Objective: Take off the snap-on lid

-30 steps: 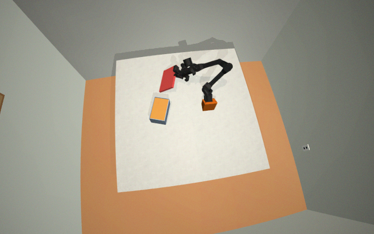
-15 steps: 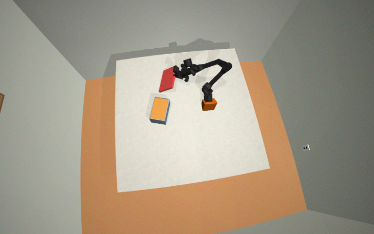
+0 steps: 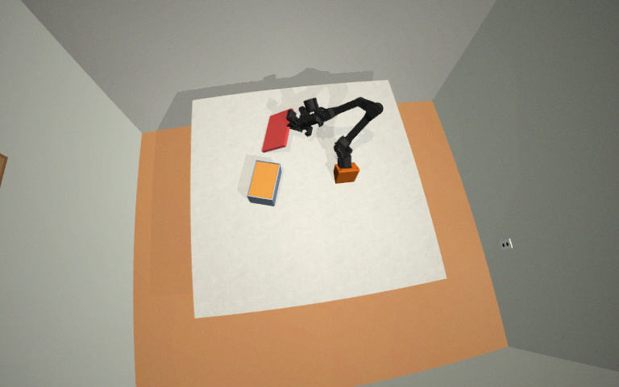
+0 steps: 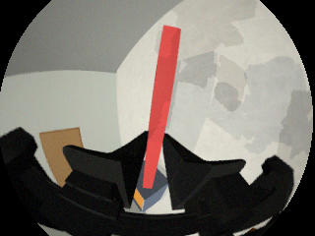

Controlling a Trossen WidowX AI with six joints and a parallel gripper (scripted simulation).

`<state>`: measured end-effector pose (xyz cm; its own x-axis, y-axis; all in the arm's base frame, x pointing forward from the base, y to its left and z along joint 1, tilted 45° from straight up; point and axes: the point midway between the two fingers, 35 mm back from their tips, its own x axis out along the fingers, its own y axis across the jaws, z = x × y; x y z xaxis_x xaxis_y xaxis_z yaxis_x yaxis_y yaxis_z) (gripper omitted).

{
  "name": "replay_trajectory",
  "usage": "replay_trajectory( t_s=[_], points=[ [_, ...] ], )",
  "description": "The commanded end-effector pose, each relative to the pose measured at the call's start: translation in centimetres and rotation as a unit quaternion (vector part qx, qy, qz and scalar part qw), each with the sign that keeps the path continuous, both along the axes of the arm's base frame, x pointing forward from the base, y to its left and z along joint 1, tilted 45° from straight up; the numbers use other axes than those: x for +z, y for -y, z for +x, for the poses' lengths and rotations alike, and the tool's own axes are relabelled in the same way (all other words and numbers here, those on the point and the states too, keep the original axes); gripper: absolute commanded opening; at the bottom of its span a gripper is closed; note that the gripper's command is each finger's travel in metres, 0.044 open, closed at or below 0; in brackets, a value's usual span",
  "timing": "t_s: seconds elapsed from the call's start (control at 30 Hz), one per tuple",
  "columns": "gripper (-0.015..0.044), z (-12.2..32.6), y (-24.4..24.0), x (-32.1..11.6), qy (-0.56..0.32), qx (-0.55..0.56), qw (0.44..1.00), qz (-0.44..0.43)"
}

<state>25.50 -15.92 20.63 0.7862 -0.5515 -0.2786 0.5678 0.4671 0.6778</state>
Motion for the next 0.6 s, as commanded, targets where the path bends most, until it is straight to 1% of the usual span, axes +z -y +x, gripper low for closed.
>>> replay_trajectory(
  t_s=[0.0, 0.57],
  points=[
    [0.0000, -0.12, 0.41, -0.56, -0.005, -0.006, 1.000, 0.003],
    [0.0000, -0.05, 1.37, -1.52, -0.005, -0.006, 1.000, 0.002]
  ],
)
